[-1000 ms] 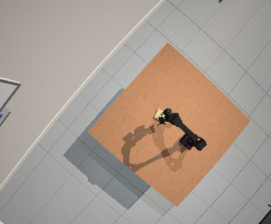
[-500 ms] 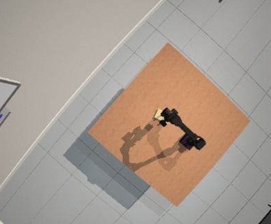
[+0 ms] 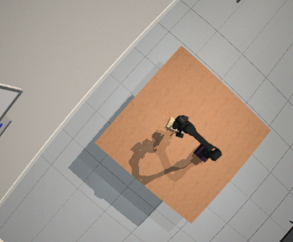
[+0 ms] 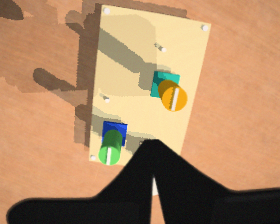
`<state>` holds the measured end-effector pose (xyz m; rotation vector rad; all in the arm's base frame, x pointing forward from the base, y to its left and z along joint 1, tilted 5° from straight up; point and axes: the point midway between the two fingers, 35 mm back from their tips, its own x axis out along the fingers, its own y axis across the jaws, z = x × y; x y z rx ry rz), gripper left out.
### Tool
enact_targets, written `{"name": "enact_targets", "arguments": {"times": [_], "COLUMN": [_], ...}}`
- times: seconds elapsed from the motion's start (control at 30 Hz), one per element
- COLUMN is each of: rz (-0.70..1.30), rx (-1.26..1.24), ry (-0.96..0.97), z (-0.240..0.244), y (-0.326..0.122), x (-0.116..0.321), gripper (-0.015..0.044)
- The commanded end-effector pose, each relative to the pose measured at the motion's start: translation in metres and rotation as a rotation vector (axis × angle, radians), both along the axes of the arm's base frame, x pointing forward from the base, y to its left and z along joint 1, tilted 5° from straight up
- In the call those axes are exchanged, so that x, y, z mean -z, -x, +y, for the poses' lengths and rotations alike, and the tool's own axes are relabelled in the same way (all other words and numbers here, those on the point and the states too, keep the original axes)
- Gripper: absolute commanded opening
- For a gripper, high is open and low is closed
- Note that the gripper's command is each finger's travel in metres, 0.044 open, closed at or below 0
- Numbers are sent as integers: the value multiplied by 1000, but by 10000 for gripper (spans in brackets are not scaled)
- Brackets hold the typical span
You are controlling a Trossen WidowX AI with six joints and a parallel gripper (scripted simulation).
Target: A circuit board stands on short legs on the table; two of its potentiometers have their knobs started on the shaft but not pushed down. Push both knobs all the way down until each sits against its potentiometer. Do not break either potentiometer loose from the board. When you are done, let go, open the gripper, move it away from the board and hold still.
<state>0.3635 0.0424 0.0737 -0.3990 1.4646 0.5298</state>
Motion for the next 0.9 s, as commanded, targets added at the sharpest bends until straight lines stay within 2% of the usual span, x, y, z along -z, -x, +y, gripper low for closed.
{"name": "enact_targets", "arguments": {"times": [0.0, 0.87], "rz": [-7, -77], "rx": [-155, -1055], "ry": [10, 31], "z": [-1, -3], "y": [-2, -13], "x": [0, -6], "gripper": [0, 0]}}
